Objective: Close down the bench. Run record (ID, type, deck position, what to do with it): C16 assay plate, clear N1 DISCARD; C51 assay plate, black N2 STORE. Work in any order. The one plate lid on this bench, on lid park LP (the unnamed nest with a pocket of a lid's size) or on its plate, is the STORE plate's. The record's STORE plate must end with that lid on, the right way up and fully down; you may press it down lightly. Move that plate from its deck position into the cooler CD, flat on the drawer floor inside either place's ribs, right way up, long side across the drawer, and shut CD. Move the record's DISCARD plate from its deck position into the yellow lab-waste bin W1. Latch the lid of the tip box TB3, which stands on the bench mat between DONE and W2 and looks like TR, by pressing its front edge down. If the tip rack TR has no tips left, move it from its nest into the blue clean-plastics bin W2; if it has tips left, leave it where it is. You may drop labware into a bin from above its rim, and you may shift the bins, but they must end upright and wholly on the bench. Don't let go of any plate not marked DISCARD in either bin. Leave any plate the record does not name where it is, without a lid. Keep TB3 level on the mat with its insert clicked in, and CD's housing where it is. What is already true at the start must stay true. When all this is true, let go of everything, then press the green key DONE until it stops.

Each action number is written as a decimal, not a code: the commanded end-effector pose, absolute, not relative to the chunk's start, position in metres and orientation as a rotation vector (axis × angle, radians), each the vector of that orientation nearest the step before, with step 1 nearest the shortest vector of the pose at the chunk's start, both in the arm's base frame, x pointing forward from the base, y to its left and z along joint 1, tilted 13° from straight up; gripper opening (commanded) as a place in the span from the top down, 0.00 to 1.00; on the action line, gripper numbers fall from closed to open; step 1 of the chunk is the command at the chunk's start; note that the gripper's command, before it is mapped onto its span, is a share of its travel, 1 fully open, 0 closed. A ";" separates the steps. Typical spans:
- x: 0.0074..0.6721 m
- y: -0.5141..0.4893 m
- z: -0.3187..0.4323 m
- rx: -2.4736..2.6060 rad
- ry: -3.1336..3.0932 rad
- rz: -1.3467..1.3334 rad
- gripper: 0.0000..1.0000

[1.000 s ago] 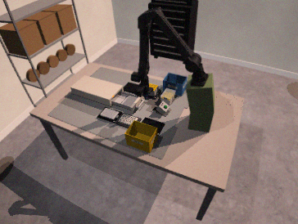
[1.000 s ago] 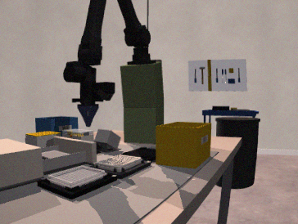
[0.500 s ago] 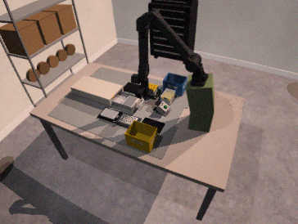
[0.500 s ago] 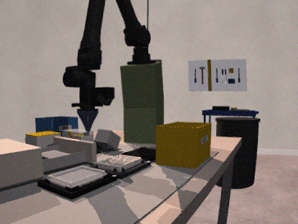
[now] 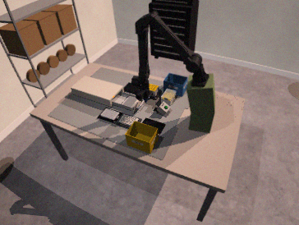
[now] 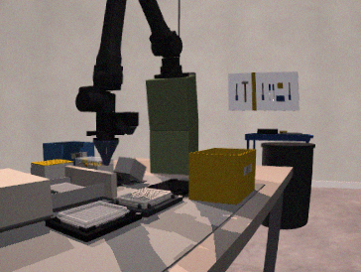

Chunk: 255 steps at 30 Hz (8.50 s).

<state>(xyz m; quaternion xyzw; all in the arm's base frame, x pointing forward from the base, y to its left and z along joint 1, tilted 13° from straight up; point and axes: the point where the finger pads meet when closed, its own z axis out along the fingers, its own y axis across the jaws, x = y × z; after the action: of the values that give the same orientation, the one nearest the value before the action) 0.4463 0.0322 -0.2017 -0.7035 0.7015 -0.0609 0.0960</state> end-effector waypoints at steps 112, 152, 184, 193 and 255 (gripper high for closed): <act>0.505 0.033 -0.229 -2.076 2.065 -0.201 1.00; 0.550 0.031 -0.214 -2.060 2.058 -0.220 1.00; 0.544 0.030 -0.219 -2.076 2.075 -0.192 1.00; 0.558 0.030 -0.216 -2.071 2.071 -0.199 1.00; 0.585 0.030 -0.210 -2.074 2.073 -0.194 1.00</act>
<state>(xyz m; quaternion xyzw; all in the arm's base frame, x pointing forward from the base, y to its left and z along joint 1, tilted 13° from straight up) 0.5582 0.0365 -0.2218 -0.7056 0.7013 -0.0531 0.0858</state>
